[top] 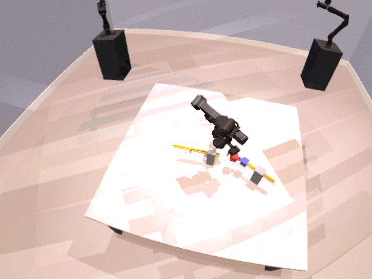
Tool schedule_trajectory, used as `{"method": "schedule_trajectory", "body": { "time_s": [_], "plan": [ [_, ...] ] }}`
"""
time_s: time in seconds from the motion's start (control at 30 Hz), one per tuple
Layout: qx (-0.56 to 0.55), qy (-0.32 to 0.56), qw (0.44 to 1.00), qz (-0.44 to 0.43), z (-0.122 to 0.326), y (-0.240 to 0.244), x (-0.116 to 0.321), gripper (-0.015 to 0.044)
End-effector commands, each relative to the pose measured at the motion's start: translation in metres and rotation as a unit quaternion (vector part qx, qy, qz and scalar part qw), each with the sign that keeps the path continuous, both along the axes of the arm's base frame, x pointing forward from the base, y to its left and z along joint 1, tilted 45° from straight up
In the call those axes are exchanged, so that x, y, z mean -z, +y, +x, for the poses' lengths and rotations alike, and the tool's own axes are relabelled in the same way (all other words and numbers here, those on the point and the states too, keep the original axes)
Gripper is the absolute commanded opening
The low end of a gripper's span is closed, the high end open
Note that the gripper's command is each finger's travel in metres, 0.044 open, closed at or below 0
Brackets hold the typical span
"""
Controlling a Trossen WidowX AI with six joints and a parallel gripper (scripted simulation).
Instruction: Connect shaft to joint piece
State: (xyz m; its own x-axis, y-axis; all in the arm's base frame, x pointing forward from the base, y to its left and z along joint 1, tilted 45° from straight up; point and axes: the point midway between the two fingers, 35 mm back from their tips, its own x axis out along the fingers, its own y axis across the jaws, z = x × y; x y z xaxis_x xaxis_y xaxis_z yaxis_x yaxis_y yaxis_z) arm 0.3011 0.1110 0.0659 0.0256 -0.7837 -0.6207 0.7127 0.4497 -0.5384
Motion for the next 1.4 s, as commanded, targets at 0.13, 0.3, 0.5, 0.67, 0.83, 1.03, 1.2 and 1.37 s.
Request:
{"method": "schedule_trajectory", "body": {
  "time_s": [0.13, 0.3, 0.5, 0.67, 0.83, 1.03, 1.2, 1.37],
  "plan": [
    [0.072, -0.089, 0.993, -0.011, -0.002, -0.004, 0.005, 0.0440],
    [0.115, -0.145, 0.983, -0.015, -0.002, -0.005, 0.007, 0.0440],
    [0.165, -0.212, 0.963, -0.019, -0.002, -0.007, 0.009, 0.0440],
    [0.205, -0.267, 0.941, -0.022, -0.002, -0.009, 0.012, 0.0440],
    [0.216, -0.283, 0.934, -0.023, -0.002, -0.010, 0.012, 0.0440],
    [0.215, -0.281, 0.935, -0.026, -0.001, -0.021, 0.025, 0.0440],
    [0.214, -0.278, 0.936, -0.031, -0.001, -0.039, 0.042, 0.0440],
    [0.214, -0.275, 0.937, -0.035, -0.003, -0.051, 0.054, 0.0440]
  ]
}}
